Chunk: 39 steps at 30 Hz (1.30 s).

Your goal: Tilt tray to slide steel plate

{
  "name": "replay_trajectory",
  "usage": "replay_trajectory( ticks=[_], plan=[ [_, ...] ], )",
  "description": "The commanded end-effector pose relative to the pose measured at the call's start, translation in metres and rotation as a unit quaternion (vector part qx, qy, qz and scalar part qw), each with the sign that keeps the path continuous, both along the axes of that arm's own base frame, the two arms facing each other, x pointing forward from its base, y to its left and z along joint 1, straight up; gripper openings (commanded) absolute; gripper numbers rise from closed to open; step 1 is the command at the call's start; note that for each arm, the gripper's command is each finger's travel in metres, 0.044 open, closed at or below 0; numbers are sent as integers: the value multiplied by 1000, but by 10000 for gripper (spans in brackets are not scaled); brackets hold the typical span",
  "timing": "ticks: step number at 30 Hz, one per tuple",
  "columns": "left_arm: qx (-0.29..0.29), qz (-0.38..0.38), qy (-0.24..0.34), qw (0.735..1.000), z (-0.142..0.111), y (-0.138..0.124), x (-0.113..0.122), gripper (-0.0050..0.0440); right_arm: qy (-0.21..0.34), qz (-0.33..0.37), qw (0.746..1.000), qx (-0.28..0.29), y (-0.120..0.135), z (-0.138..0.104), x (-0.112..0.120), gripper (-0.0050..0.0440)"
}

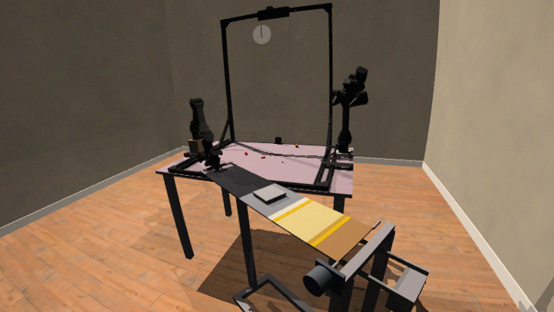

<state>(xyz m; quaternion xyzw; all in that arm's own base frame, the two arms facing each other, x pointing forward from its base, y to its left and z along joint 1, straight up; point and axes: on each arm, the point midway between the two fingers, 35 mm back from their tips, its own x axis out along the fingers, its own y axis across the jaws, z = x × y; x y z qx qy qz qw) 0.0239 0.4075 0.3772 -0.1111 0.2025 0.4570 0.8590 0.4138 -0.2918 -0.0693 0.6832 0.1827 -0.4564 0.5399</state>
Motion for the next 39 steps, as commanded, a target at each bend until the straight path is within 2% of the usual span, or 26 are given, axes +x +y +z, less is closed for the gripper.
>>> replay_trajectory(
  ticks=[1,39],
  plan=[
    [3,-3,2,1000,0,0,1,440,-1,-1,1000,-1,0,-2,1,0],
    [3,-3,2,1000,0,0,1,440,-2,-1,1000,-1,0,8,1,0]
  ],
)
